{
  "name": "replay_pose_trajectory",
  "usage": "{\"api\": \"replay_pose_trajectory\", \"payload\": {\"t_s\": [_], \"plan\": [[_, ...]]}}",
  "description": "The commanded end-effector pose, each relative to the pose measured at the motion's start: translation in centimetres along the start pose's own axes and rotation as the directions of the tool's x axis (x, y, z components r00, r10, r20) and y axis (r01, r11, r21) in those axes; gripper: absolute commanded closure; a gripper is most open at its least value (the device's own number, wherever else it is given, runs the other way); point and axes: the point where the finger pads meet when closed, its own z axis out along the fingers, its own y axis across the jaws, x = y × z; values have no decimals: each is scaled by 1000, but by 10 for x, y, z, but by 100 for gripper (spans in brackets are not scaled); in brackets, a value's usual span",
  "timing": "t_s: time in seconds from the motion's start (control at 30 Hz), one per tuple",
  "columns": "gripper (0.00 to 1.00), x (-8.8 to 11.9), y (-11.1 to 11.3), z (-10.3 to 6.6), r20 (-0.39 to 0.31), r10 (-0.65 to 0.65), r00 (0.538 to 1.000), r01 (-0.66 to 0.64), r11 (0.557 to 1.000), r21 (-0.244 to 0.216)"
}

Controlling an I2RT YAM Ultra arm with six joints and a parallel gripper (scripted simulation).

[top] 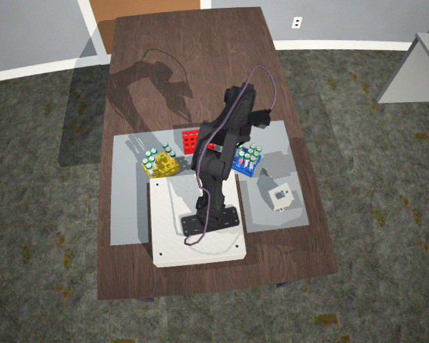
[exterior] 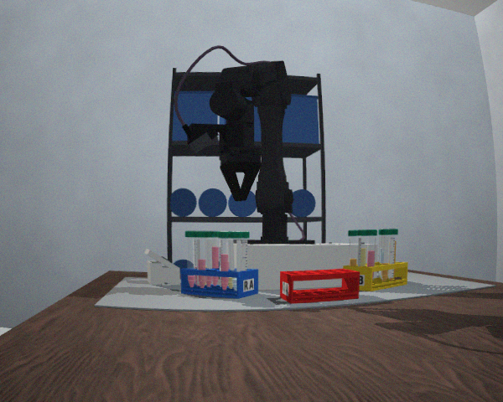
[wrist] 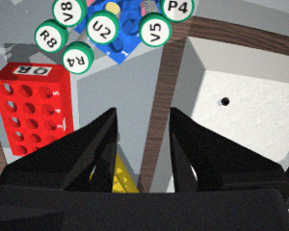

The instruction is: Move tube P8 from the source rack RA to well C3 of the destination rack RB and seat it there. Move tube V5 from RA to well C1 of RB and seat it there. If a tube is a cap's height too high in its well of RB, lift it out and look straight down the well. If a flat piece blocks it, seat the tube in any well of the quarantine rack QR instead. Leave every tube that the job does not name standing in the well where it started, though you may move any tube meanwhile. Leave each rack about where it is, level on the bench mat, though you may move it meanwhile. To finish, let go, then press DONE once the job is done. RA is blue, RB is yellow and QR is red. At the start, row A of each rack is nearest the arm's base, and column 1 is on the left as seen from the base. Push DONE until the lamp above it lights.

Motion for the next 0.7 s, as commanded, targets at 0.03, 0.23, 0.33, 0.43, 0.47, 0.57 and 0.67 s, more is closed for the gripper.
{"api": "replay_pose_trajectory", "payload": {"t_s": [0.03, 0.23, 0.33, 0.43, 0.47, 0.57, 0.67], "plan": [[70, -19, -4, -14, 29, -48, 998, 49, 998, -28], [70, -39, -11, -7, 16, -48, 999, 48, 999, -16], [70, -34, -4, -7, 23, -68, 997, 68, 997, -23], [70, -32, -1, -11, 35, -68, 997, 69, 997, -43], [70, -31, -2, -10, 34, -68, 997, 69, 997, -42], [70, -26, -7, -6, 23, -49, 999, 50, 998, -30], [70, -24, -10, -4, 18, -50, 999, 51, 998, -23]]}}
